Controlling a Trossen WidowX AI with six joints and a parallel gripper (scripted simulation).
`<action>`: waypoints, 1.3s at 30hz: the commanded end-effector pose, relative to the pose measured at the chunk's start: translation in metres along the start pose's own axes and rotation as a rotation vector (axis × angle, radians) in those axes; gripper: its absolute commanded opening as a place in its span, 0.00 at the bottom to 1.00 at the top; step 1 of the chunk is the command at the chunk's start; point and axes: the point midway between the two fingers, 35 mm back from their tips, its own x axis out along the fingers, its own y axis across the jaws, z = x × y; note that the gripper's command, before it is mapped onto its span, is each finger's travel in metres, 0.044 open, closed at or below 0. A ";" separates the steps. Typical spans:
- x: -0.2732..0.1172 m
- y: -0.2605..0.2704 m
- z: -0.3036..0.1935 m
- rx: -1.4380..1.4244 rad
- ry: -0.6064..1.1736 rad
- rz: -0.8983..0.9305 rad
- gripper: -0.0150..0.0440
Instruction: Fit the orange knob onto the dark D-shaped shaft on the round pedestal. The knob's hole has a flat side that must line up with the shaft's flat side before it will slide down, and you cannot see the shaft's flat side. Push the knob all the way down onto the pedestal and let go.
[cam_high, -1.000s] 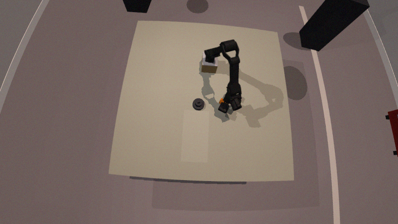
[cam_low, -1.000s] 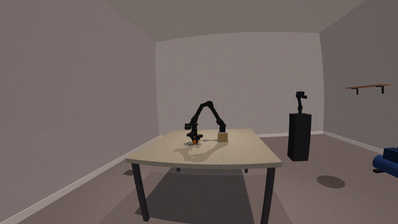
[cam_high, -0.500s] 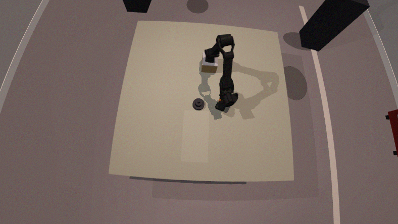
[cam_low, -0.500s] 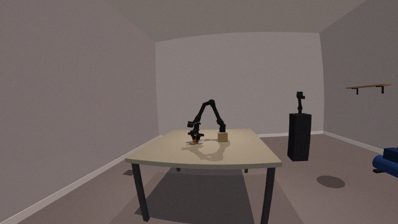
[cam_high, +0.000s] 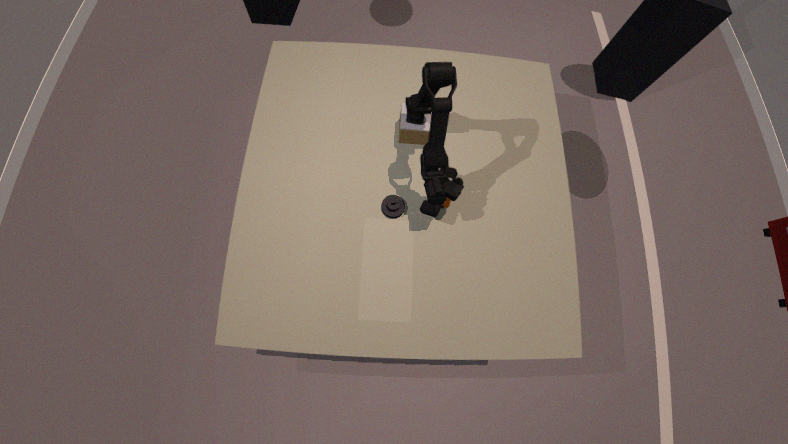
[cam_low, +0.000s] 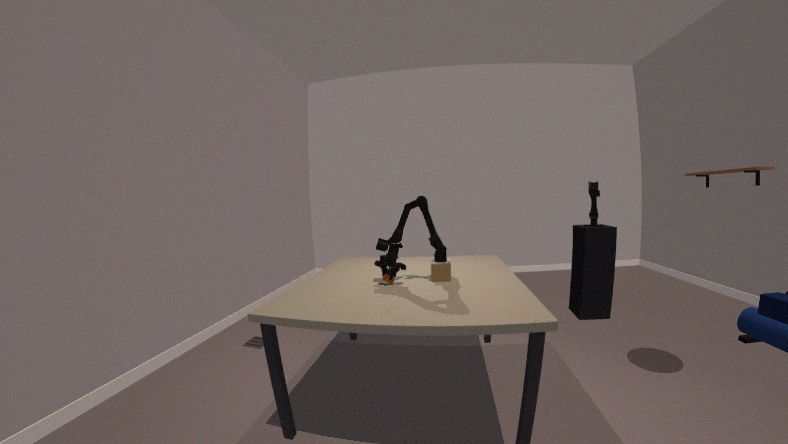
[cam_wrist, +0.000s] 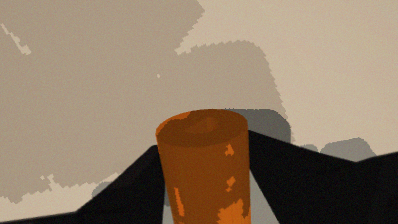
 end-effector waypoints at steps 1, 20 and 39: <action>-0.004 0.000 -0.004 -0.004 -0.064 -0.003 0.56; -0.014 0.001 -0.022 -0.003 -0.371 -0.003 0.56; -0.018 0.002 -0.042 -0.003 -0.668 -0.004 0.56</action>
